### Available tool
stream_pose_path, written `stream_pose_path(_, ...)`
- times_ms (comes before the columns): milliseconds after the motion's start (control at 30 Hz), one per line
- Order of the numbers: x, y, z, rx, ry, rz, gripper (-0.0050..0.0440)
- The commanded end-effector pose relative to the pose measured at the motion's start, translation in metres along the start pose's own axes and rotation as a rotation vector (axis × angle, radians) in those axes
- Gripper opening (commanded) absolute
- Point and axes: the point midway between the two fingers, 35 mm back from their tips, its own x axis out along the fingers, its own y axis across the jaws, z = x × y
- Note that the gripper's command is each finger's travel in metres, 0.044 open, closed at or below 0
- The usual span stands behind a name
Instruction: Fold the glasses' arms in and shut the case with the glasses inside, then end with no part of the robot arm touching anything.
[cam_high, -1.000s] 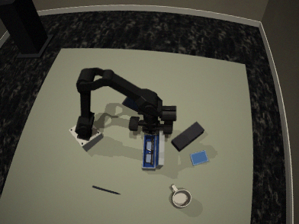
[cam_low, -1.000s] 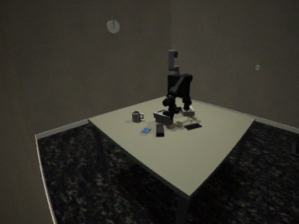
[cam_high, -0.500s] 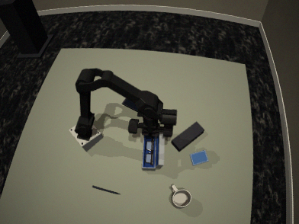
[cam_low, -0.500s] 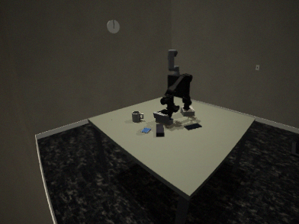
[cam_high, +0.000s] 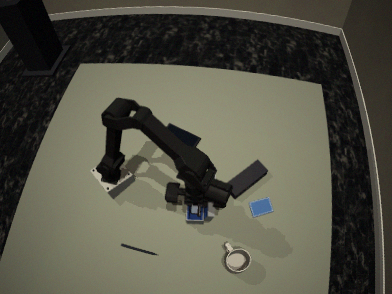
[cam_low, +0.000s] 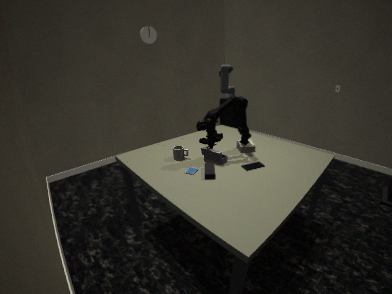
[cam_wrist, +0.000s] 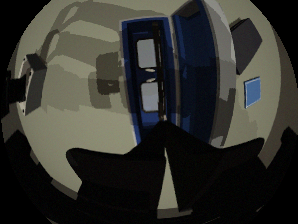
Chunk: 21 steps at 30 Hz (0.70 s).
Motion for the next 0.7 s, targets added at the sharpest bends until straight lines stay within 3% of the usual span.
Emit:
stream_pose_path(0,0.0,-0.002,-0.008,-0.006,-0.006,0.003,0.0)
stream_pose_path(333,0.005,-0.007,-0.06,-0.006,-0.006,0.003,0.0)
stream_pose_path(433,0.005,-0.007,-0.062,-0.006,-0.006,0.003,0.0)
stream_pose_path(567,-0.005,-0.005,-0.059,0.002,-0.002,0.003,0.0)
stream_pose_path(667,-0.037,-0.007,-0.062,-0.004,-0.005,0.003,0.0)
